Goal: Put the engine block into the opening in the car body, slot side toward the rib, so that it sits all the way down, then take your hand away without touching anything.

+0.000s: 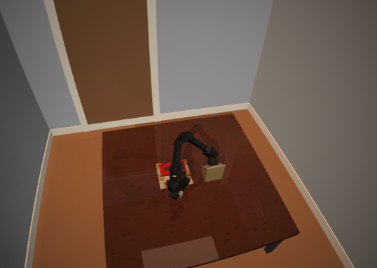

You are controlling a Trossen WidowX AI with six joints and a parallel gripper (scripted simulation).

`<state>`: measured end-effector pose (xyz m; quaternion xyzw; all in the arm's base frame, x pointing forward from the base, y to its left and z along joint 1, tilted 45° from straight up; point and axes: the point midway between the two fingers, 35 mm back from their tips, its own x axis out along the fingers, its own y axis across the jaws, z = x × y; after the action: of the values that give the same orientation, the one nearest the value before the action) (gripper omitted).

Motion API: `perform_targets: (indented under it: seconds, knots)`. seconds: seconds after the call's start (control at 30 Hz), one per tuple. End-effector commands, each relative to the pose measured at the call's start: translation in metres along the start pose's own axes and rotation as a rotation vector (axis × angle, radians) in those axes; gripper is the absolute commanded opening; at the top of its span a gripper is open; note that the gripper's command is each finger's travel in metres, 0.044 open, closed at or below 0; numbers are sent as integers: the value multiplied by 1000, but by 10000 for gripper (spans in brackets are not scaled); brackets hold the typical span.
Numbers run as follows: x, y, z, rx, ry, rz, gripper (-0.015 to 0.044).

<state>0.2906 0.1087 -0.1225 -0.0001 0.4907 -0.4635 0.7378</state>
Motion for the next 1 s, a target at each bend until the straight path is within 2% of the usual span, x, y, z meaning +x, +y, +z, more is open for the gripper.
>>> perform_targets:
  seconds: [0.0,0.47,0.83,0.97]
  knots:
    - [8,-3,-1,-6,-1,-9,440]
    - [28,-4,-1,-6,-3,-10,440]
    - [28,-4,-1,-6,-3,-10,151]
    - [28,-4,-1,-6,-3,-10,125]
